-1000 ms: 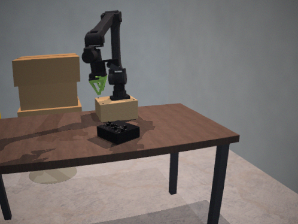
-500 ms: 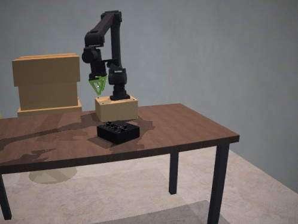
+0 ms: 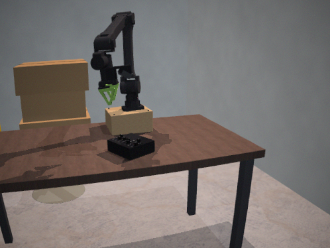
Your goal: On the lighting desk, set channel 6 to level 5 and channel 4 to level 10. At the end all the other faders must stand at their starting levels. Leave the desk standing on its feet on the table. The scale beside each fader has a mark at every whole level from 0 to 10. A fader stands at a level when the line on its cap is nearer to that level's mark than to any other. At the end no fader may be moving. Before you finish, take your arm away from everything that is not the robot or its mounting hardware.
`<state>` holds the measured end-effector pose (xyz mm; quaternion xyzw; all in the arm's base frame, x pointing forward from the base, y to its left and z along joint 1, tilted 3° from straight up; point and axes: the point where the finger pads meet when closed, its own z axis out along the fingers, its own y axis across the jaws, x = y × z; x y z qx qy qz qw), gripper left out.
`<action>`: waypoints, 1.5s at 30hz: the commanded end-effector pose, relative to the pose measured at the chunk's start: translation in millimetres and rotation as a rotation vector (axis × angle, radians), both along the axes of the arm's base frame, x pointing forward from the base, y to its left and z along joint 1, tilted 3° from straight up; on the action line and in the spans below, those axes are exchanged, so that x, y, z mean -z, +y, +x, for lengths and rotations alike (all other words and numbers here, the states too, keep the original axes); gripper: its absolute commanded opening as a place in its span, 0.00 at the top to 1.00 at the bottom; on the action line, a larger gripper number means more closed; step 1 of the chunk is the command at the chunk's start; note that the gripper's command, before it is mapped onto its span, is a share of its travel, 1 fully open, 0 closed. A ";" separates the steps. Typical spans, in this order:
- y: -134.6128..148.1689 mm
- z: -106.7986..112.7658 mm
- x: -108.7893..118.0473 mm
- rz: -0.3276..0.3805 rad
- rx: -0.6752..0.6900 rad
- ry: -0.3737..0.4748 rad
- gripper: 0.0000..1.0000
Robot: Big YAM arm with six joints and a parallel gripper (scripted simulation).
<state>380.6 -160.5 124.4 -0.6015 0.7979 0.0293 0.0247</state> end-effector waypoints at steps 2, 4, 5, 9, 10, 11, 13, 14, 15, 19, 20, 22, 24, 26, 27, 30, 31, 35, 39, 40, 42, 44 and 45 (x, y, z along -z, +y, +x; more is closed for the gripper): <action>-7.9 12.0 -18.1 -0.012 -0.007 -0.039 0.00; -6.7 11.6 -17.0 -0.012 0.002 -0.037 0.00; -3.9 10.8 -14.4 -0.011 0.017 -0.031 0.00; 8.0 6.9 -0.8 -0.016 0.088 -0.010 0.00; 10.4 7.3 0.6 -0.019 0.126 -0.006 0.00; 10.4 7.3 0.6 -0.019 0.126 -0.006 0.00; 13.2 7.7 2.3 -0.022 0.171 -0.002 0.00; 16.3 8.1 4.2 -0.027 0.222 0.003 0.00; 19.9 8.5 6.3 -0.032 0.279 0.007 0.00; 36.7 9.8 16.4 -0.053 0.526 0.023 0.00; 41.2 10.0 19.1 -0.057 0.569 0.025 0.00; 50.1 10.1 24.3 -0.064 0.653 0.029 0.00; 58.4 10.0 29.3 -0.070 0.733 0.032 0.00; 65.7 9.7 33.5 -0.076 0.813 0.034 0.00; 68.7 9.5 35.3 -0.079 0.853 0.035 0.00; 71.4 9.3 37.0 -0.086 0.953 0.035 0.00; 73.7 9.1 38.3 -0.090 0.993 0.035 0.00; 78.6 8.6 41.2 -0.105 1.176 0.026 0.00; 79.3 7.7 41.5 -0.112 1.255 0.023 0.00; 79.2 8.5 40.6 -0.111 1.255 0.022 0.00; 79.0 9.2 40.0 -0.110 1.255 0.020 0.00; 76.9 8.7 40.0 -0.110 1.261 0.021 0.00; 76.9 8.7 40.0 -0.110 1.261 0.021 0.00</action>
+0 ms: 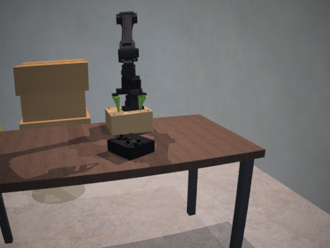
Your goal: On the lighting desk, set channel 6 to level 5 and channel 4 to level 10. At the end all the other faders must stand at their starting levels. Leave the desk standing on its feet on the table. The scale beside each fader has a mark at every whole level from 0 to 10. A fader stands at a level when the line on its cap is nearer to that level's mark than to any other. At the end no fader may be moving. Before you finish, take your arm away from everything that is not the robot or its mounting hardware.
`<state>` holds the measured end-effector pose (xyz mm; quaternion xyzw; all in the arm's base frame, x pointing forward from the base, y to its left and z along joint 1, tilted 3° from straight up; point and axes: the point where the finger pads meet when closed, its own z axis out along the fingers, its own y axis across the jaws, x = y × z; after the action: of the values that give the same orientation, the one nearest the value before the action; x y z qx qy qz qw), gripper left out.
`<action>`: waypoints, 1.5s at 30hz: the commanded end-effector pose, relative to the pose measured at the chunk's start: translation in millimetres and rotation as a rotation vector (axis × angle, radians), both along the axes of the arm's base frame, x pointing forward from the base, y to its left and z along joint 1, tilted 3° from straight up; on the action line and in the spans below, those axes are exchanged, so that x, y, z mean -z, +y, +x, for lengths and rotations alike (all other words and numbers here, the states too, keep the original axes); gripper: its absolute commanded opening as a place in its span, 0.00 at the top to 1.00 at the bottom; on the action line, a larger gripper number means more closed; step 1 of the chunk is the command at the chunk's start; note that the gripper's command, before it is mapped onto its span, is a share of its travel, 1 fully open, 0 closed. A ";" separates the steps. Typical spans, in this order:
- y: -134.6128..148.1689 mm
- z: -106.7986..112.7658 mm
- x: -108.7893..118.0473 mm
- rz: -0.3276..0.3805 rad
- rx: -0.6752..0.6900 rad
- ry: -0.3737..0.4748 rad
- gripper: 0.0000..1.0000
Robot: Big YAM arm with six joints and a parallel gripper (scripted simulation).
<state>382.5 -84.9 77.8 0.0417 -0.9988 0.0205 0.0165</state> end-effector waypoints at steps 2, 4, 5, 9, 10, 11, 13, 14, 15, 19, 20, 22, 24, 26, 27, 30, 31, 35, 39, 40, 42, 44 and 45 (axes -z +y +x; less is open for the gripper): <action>1.5 6.9 -6.6 -0.009 0.051 -0.032 0.00; 1.5 6.9 -6.6 -0.009 0.051 -0.032 0.00; 1.4 7.0 -6.0 -0.009 0.052 -0.031 0.00; -8.2 5.9 9.3 -0.009 0.166 -0.019 0.00; -10.1 7.1 13.8 -0.011 0.224 -0.021 0.00; -12.3 8.4 19.4 -0.013 0.293 -0.024 0.00; -17.8 11.2 32.9 -0.017 0.435 -0.031 0.00; -20.8 12.6 40.5 -0.018 0.479 -0.035 0.00; -23.9 13.7 48.2 -0.019 0.525 -0.039 0.00; -29.6 15.4 63.0 -0.023 0.693 -0.040 0.00; -32.5 17.0 68.9 -0.024 0.738 -0.039 0.00; -36.1 16.6 79.9 -0.026 0.831 -0.037 0.00; -38.3 16.8 85.8 -0.028 0.924 -0.040 0.00; -32.6 24.0 72.9 -0.023 1.012 -0.073 0.00; -31.2 24.5 73.0 -0.024 1.057 -0.082 0.00; -31.4 24.4 73.0 -0.026 1.117 -0.097 1.00; -31.2 23.7 75.3 -0.028 1.117 -0.092 1.00; -30.1 19.5 87.8 -0.038 1.116 -0.060 1.00; -30.3 21.2 79.4 -0.033 1.117 -0.069 1.00; -30.3 21.2 79.4 -0.033 1.117 -0.069 1.00; -30.3 21.2 79.4 -0.033 1.117 -0.069 1.00; -30.3 21.2 79.4 -0.033 1.117 -0.069 1.00; -30.3 21.2 79.4 -0.033 1.117 -0.069 1.00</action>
<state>397.8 -118.8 -7.7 -0.4911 -0.8707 0.0258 0.0027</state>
